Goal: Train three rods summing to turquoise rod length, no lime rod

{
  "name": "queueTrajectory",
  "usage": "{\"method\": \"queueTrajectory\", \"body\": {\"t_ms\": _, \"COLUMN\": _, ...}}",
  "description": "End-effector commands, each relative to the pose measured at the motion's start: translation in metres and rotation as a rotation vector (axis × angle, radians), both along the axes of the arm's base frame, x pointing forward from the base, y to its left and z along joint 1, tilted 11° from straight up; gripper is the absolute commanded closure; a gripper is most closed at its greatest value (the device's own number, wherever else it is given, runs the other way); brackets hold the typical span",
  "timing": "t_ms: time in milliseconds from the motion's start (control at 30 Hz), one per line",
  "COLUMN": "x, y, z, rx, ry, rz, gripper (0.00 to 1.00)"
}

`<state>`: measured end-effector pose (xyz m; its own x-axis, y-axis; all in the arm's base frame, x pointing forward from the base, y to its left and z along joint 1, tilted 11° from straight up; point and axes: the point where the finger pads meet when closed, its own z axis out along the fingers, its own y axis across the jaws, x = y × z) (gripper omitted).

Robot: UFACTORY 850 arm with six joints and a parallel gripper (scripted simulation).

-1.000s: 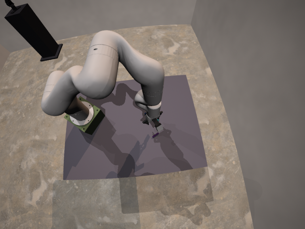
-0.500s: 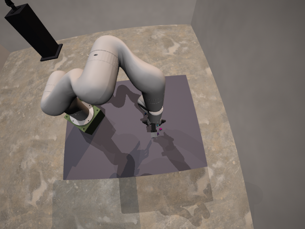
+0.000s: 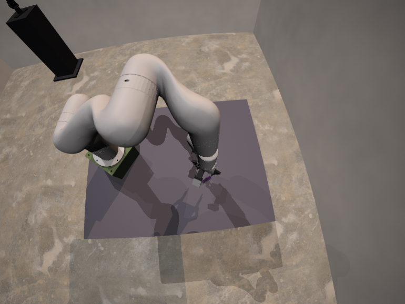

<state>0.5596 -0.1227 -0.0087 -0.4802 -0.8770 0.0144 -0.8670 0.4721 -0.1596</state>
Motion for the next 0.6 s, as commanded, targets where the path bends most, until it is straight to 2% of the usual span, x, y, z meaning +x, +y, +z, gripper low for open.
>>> {"method": "queueTrajectory", "body": {"t_ms": 0, "x": 0.003, "y": -0.011, "z": 0.001, "rx": 0.01, "ry": -0.03, "rz": -0.165, "gripper": 0.0}}
{"method": "queueTrajectory", "body": {"t_ms": 67, "x": 0.003, "y": -0.011, "z": 0.001, "rx": 0.01, "ry": -0.03, "rz": -0.165, "gripper": 0.0}}
{"method": "queueTrajectory", "body": {"t_ms": 133, "x": 0.004, "y": -0.019, "z": 0.002, "rx": 0.028, "ry": -0.043, "rz": -0.283, "gripper": 0.0}}
{"method": "queueTrajectory", "body": {"t_ms": 367, "x": 0.006, "y": -0.035, "z": 0.003, "rx": 0.06, "ry": -0.068, "rz": -0.497, "gripper": 0.0}}
{"method": "queueTrajectory", "body": {"t_ms": 533, "x": 0.006, "y": -0.038, "z": 0.003, "rx": 0.067, "ry": -0.073, "rz": -0.537, "gripper": 0.0}}
{"method": "queueTrajectory", "body": {"t_ms": 567, "x": 0.006, "y": -0.038, "z": 0.003, "rx": 0.067, "ry": -0.073, "rz": -0.537, "gripper": 0.76}}
